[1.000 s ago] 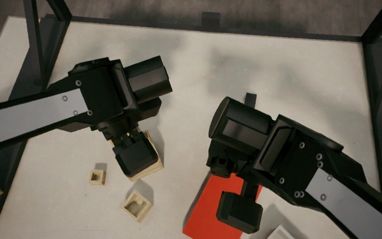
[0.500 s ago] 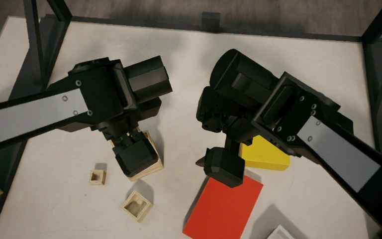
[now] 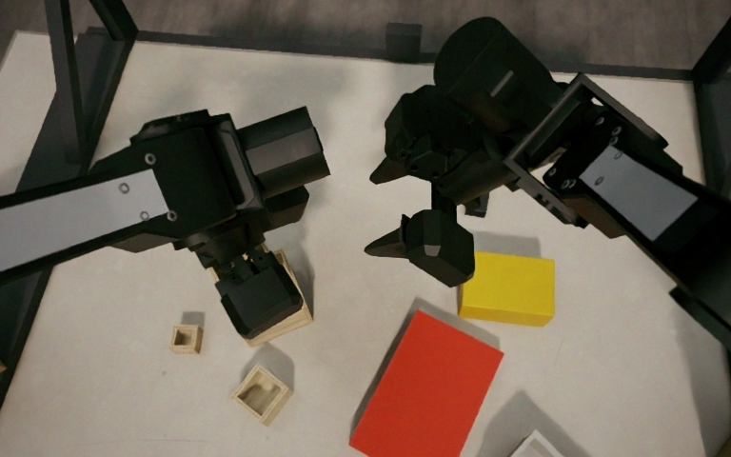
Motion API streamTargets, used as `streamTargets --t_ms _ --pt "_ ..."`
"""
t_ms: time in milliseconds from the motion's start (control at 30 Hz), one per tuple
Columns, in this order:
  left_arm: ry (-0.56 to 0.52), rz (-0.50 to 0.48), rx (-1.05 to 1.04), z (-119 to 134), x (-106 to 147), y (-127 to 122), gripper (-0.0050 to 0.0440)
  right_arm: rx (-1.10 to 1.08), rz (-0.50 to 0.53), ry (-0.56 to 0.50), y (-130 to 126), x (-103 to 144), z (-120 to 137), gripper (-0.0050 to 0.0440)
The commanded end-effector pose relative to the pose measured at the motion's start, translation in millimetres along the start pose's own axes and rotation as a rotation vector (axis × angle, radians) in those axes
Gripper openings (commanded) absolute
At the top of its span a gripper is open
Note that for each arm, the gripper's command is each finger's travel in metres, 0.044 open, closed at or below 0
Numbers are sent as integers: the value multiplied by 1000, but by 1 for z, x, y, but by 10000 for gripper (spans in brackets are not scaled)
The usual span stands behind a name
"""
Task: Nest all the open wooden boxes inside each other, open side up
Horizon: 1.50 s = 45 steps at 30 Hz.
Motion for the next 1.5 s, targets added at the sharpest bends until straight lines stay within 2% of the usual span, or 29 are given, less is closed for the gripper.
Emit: streamTargets --t_ms 0,433,533,867,1467 --pt "-61 -55 63 -16 6 -7 400 -15 -1 -26 -3 8 -6 269" --pt "-125 -145 195 -24 31 -34 400 -15 -1 -26 -3 8 -6 269" --pt "-137 -153 232 -26 34 -34 400 -15 -1 -26 -3 8 -6 269" --pt "-149 -194 307 -22 53 -53 400 -15 -1 -26 -3 8 -6 269" --pt "-154 -221 429 -14 73 -68 400 -15 -1 -26 -3 8 -6 269"
Point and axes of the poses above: on each arm, the point midway between the two fingers, 35 mm back from their tips, its own x axis back along the fingers, its own y axis across the jaws, z = x × y, the point moved 5 cm from there along x, back along the fingers, and after that the axes turned 14 degrees about -x, right-handed, at the moved point
